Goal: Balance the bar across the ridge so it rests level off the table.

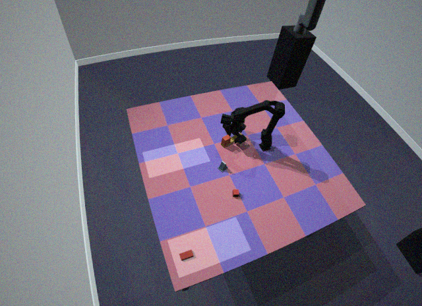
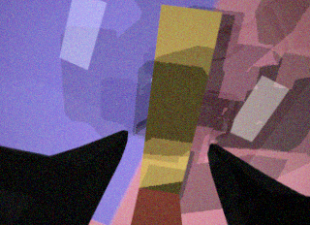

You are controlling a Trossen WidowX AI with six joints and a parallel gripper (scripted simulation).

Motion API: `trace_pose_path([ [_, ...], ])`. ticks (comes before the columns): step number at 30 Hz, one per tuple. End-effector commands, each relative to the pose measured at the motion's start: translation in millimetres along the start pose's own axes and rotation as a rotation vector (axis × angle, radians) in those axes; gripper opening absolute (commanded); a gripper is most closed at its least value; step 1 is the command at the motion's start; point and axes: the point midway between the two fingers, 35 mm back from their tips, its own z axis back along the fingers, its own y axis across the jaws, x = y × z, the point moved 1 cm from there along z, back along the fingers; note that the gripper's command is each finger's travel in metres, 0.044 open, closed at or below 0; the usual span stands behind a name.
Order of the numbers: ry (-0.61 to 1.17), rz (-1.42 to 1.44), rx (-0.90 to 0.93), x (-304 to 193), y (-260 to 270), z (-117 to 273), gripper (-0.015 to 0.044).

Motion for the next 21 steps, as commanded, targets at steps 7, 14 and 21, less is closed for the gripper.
trace_pose_path([
  [7,-0.002,-0.005,0.004,0.3,0.6,-1.1,0.0315],
  [14,0.0,0.0,0.0,0.1,-0.1,-0.8,0.0157],
  [21,0.0,0.0,0.0,0.0,0.0,-0.4,0.0091],
])
